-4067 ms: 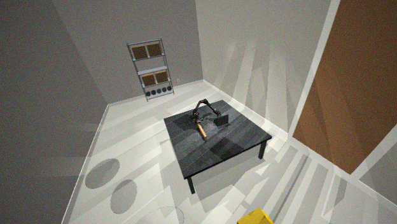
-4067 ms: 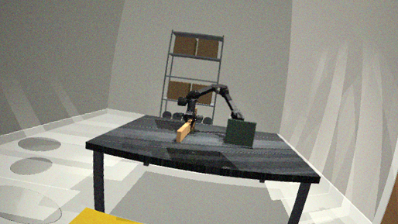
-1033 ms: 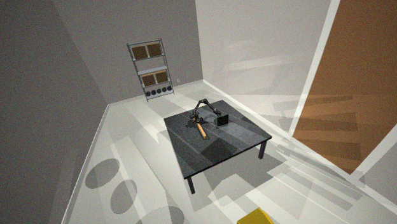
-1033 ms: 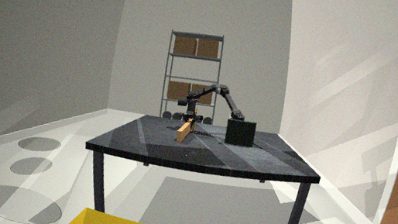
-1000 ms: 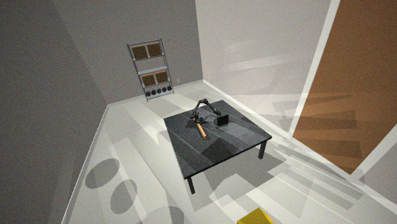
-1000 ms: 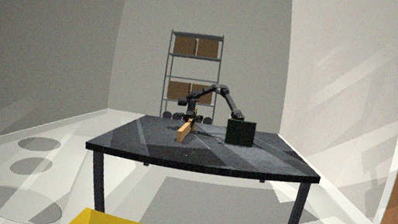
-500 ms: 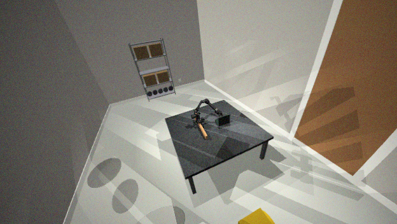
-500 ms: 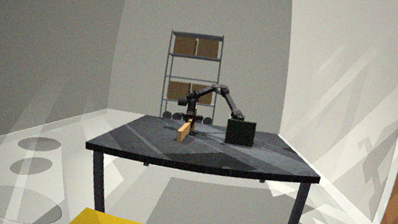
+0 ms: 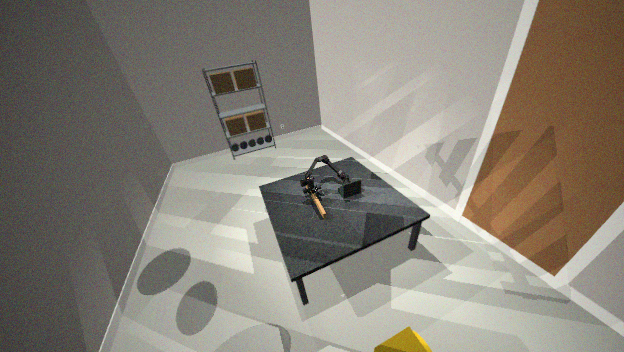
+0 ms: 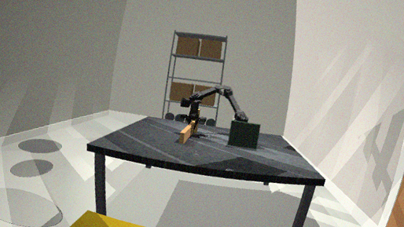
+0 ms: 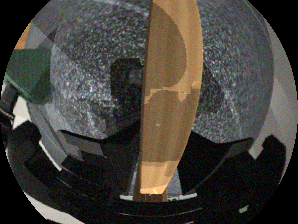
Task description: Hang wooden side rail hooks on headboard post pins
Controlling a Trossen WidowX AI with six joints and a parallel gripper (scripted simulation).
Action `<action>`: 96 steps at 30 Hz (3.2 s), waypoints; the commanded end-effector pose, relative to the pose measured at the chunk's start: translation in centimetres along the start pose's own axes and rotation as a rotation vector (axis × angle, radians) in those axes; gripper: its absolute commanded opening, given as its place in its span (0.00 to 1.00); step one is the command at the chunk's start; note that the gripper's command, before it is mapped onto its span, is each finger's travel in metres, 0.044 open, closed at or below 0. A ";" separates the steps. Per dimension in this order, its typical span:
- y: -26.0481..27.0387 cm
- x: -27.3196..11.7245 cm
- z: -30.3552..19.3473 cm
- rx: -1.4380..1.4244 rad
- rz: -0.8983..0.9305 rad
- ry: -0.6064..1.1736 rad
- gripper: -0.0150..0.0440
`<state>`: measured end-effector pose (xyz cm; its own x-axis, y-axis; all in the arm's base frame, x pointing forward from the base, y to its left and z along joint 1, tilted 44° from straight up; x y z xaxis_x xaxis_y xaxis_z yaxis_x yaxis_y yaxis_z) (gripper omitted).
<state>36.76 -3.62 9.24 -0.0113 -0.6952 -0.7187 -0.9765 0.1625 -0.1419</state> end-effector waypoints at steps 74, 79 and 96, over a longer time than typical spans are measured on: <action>-0.5 -0.3 -0.9 -0.001 -0.010 0.002 0.25; -0.5 -0.3 -0.9 -0.001 -0.010 0.002 0.25; -0.4 -0.3 -1.2 -0.001 -0.010 0.003 0.25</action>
<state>36.81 -4.39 10.00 -0.0115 -0.6953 -0.7187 -0.9766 0.1623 -0.1414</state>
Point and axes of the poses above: the point midway between the two fingers, 35 mm back from their tips, its own x axis out along the fingers, its own y axis across the jaws, z = x × y, the point moved 7 cm from there along -x, back along the fingers, and after that the axes turned 10 degrees about x, right-handed, at the moved point
